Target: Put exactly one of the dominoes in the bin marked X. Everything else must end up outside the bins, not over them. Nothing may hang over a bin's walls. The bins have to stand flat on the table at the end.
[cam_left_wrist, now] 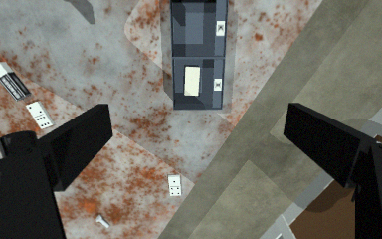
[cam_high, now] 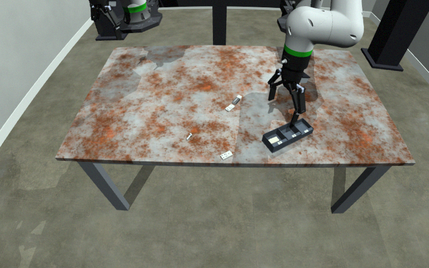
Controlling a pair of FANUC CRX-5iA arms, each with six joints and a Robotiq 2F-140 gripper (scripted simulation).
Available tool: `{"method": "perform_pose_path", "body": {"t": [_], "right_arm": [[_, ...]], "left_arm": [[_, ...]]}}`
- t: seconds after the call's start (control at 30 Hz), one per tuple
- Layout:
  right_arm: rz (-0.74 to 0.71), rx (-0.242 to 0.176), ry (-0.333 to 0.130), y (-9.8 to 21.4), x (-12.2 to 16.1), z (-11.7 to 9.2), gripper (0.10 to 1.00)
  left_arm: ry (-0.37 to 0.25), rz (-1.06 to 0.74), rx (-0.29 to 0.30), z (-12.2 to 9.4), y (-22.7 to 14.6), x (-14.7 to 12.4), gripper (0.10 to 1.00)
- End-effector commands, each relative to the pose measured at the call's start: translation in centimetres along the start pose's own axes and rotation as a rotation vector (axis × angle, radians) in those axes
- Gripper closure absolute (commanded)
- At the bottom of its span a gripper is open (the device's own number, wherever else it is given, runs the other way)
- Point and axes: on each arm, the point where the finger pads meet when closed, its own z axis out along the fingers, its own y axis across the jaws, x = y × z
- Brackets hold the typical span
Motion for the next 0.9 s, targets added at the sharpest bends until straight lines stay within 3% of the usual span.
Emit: {"method": "perform_pose_path", "body": {"t": [0.0,0.87], "right_arm": [[0.000,0.000,-0.001,0.01,-0.06,-0.05,0.098],[0.000,0.000,-0.001,0.01,-0.06,-0.05,0.098]], "left_arm": [[-0.001,0.000,-0.001,-0.09,0.06,-0.06,0.098],[-0.001,0.000,-0.001,-0.09,0.06,-0.06,0.098]]}}
